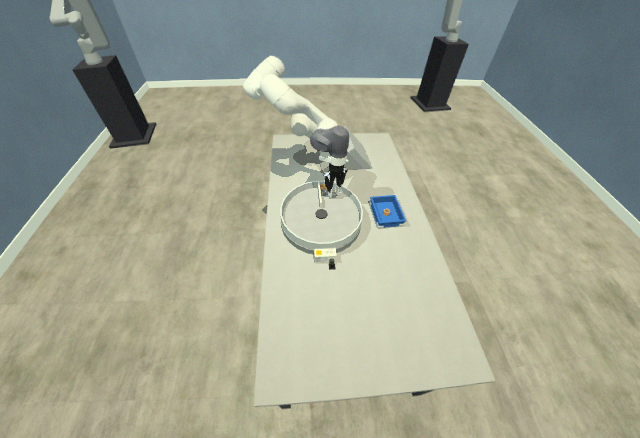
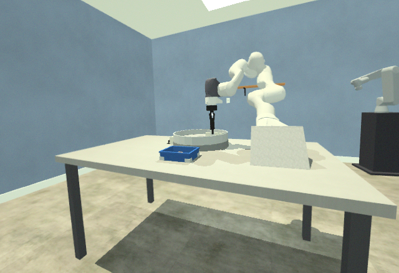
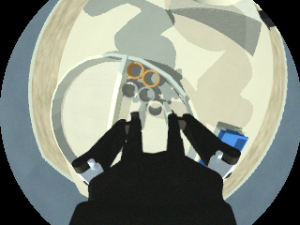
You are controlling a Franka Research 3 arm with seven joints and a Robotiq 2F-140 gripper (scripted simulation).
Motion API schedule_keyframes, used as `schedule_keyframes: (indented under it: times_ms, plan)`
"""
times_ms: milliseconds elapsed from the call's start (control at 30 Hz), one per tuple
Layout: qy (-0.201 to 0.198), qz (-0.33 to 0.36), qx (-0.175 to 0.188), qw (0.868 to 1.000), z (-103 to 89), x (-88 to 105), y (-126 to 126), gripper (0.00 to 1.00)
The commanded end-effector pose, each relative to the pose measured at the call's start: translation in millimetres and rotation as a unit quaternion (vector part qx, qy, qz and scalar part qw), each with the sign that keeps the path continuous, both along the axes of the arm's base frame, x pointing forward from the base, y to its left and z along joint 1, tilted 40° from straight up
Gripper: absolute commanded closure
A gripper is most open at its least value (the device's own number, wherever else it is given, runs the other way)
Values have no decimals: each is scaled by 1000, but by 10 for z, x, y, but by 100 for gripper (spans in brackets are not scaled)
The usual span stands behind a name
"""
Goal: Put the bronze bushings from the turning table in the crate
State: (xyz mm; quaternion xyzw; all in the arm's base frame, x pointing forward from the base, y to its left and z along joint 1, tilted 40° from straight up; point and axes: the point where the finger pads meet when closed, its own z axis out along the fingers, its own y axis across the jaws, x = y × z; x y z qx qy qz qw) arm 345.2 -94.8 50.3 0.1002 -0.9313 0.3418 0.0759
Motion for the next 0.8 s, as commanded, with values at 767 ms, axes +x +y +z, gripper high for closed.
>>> schedule_keyframes:
  times_ms: [767]
  plan:
    - [-1, 3, 7, 1000, -89, 12, -19, 76]
